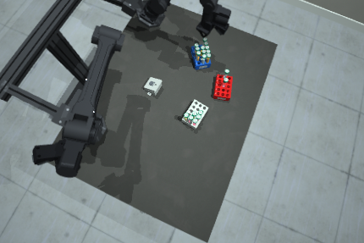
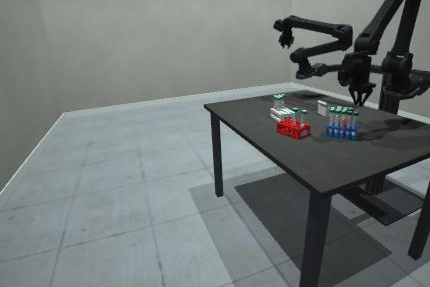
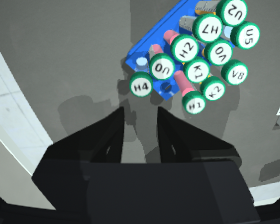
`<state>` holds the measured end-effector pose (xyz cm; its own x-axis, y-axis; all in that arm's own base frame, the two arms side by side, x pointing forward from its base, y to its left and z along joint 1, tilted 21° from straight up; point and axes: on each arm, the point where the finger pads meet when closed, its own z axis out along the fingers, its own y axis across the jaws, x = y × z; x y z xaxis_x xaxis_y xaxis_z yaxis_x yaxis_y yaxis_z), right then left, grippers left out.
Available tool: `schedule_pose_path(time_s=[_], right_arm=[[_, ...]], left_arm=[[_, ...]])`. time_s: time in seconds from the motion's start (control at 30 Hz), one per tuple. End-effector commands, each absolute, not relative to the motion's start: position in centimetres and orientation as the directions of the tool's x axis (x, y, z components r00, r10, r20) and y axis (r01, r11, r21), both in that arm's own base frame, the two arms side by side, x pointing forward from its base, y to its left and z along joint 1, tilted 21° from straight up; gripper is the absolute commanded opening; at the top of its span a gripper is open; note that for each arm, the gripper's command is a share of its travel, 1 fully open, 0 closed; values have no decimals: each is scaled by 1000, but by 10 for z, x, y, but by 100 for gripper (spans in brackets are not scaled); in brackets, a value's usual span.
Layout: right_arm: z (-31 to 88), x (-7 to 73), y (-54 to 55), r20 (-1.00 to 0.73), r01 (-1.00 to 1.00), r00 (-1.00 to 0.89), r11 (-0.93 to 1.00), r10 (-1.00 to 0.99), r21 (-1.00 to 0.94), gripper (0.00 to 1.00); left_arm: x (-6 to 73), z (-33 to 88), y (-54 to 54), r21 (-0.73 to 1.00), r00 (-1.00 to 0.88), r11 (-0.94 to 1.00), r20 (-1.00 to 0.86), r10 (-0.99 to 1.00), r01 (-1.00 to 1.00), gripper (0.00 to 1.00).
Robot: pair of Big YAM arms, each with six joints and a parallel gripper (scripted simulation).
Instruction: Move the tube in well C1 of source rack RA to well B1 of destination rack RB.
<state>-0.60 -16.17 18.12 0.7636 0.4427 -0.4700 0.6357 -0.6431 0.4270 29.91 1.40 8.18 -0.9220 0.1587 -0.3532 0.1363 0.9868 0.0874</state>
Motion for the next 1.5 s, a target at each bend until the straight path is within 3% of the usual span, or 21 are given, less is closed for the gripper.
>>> schedule_pose_path(time_s=[0.0,1.47], right_arm=[[197,-6,-164,-478,632,767,-629,427,453,30],[197,-6,-164,-478,632,767,-629,427,453,30]], left_arm=[[302,74,11,87,-923,986,-348,161,139,30],[311,45,11,87,-924,986,-347,161,140,30]])
